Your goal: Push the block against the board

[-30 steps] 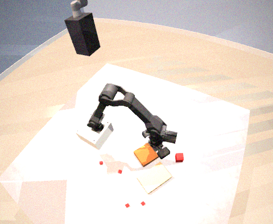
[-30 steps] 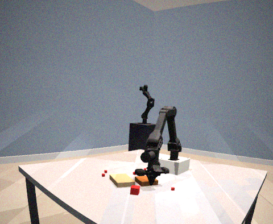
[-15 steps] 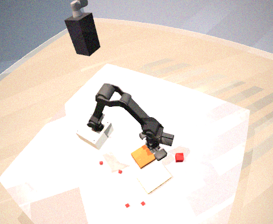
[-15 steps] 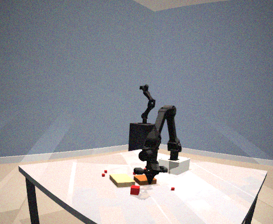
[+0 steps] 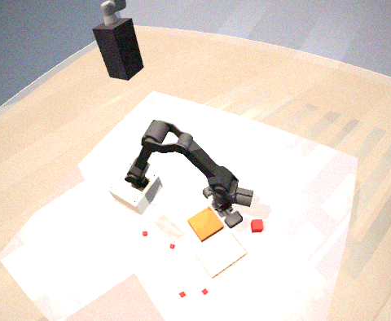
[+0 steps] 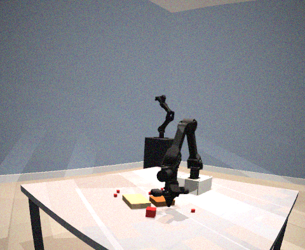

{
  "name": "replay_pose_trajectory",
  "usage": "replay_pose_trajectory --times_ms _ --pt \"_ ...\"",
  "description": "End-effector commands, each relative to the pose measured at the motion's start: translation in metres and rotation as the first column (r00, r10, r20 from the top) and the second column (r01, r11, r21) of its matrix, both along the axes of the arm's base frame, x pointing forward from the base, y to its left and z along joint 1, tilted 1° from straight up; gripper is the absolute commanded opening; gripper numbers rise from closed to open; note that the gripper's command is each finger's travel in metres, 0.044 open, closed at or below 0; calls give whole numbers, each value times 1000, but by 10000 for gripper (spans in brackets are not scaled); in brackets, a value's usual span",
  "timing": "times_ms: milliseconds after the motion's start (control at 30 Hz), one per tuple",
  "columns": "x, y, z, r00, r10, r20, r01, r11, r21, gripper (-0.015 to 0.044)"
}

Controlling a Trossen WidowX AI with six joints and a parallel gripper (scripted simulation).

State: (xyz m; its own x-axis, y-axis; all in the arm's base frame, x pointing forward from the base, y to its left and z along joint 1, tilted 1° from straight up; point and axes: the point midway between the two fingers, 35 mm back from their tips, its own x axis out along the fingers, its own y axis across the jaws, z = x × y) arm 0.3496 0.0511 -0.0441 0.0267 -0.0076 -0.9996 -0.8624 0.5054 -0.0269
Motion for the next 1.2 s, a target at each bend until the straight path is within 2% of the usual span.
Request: replay_pose_trajectory --times_ms 0,533,733,933,1167 --pt "4 5 0 1000 -4 0 4 1000 -5 0" --pt "17 27 0 1000 -4 1 4 1000 -3 0" --pt "13 25 53 1000 -4 2 4 1000 -3 0" --pt "16 23 55 1000 1 16 -1 1000 4 0" --pt "-30 -84 57 1000 -2 4 2 1000 -11 0"
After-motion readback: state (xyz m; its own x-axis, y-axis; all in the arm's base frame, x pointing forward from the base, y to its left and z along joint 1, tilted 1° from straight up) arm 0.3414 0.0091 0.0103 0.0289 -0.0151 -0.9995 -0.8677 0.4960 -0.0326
